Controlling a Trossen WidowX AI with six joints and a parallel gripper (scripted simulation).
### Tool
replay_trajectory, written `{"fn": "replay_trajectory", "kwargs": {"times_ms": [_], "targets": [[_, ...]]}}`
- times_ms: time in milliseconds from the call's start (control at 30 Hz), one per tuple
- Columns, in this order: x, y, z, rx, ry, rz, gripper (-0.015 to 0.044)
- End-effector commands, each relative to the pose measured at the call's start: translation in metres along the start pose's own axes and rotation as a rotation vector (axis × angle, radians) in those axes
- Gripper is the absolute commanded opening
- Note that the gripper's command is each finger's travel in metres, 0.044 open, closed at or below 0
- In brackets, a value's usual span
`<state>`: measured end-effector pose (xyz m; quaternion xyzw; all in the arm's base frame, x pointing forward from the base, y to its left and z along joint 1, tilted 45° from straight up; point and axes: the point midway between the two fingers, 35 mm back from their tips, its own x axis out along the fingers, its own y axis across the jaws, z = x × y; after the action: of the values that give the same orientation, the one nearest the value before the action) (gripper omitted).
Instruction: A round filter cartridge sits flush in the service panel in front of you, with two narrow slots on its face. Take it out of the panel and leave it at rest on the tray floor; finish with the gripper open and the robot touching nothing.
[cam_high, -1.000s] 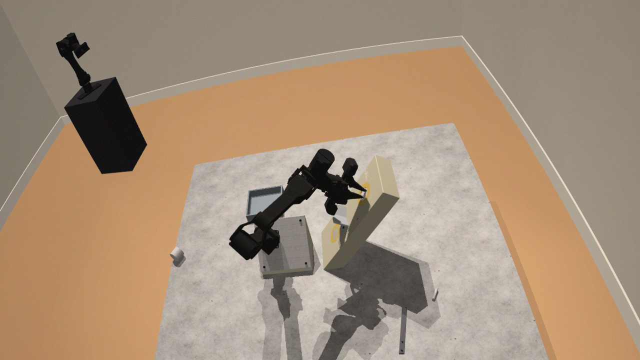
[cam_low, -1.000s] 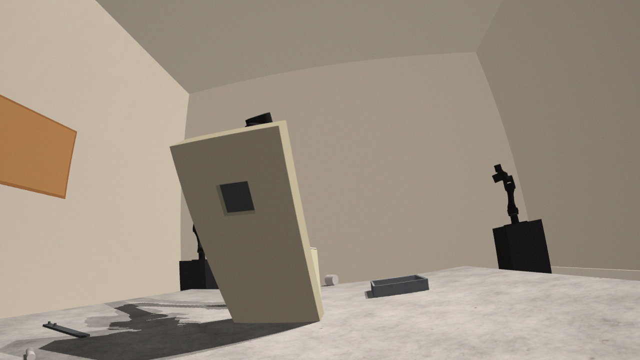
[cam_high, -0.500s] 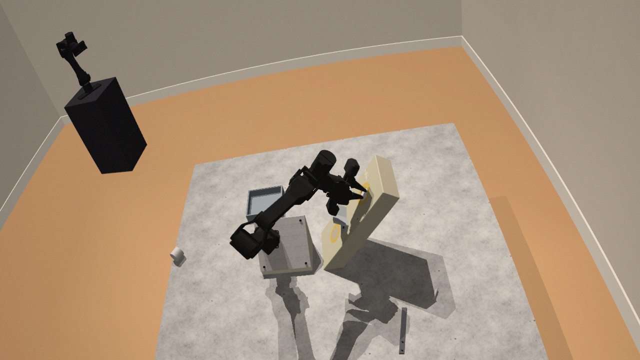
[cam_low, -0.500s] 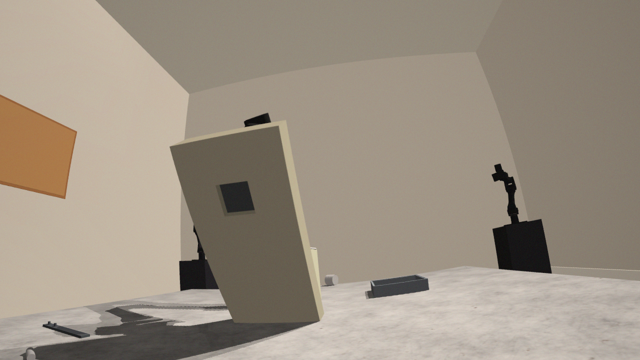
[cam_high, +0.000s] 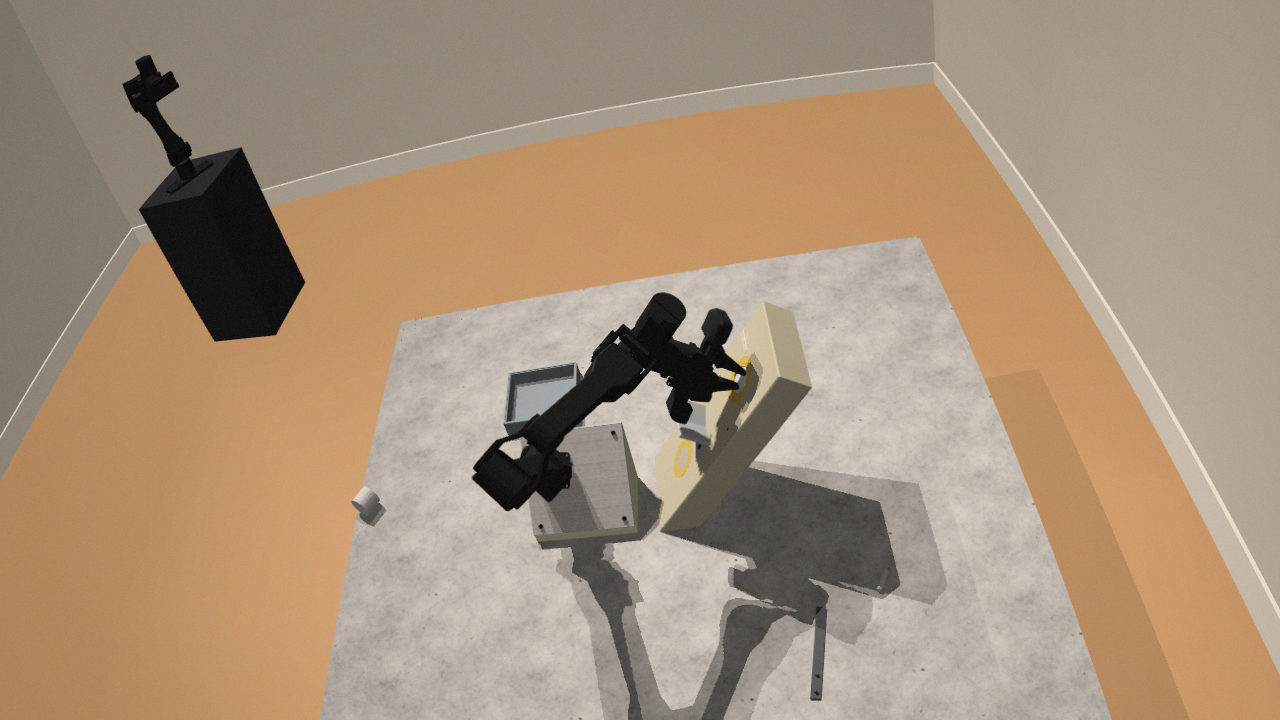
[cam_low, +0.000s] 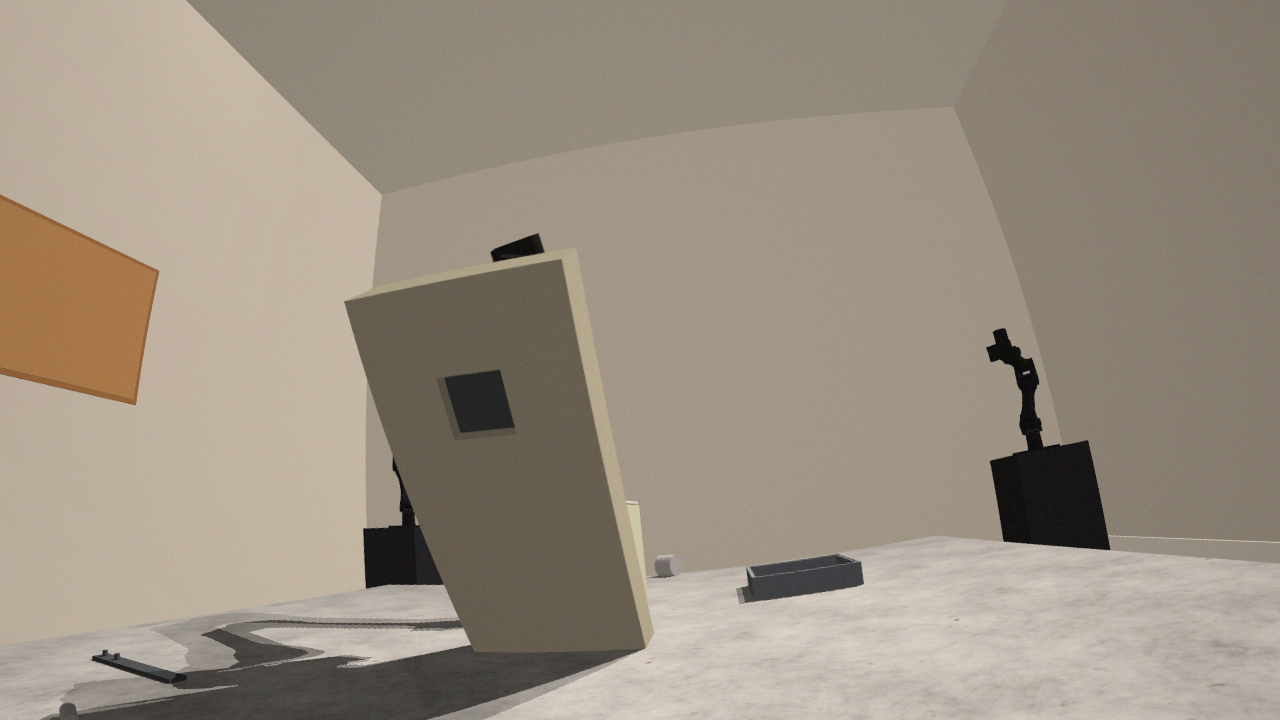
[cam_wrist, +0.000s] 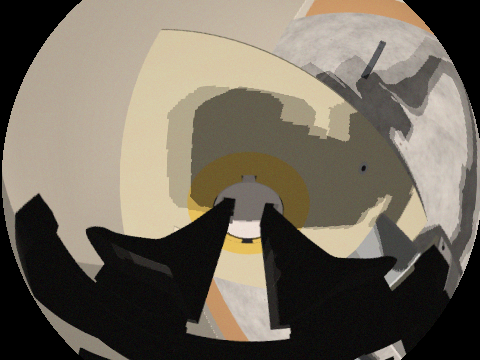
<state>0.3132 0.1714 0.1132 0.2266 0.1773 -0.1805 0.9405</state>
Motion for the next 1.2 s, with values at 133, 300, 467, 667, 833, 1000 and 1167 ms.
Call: {"fn": "replay_trajectory", "kwargs": {"times_ms": [133,300,467,667,833,1000,1167], "targets": [[0.0069,-0.0022,-0.001,-0.002,0.006,-0.009,0.0102],[0.0077,-0.0022,-0.001,-0.002,0.006,-0.009,0.0102],[0.0082,-0.0022,-0.001,-0.002,0.006,-0.009,0.0102],[0.0005,0.0004,-0.0002,-0.004,-0.002,0.003,0.0062],[0.0005,0.0004,-0.0002,-0.004,-0.002,0.003,0.0],[0.0042,-0.0008,-0.0006,-0.07,0.002,-0.002,0.0],[0.0076,-0.0018,-0.0009,-0.236,0.005,-0.006,0.0]]}}
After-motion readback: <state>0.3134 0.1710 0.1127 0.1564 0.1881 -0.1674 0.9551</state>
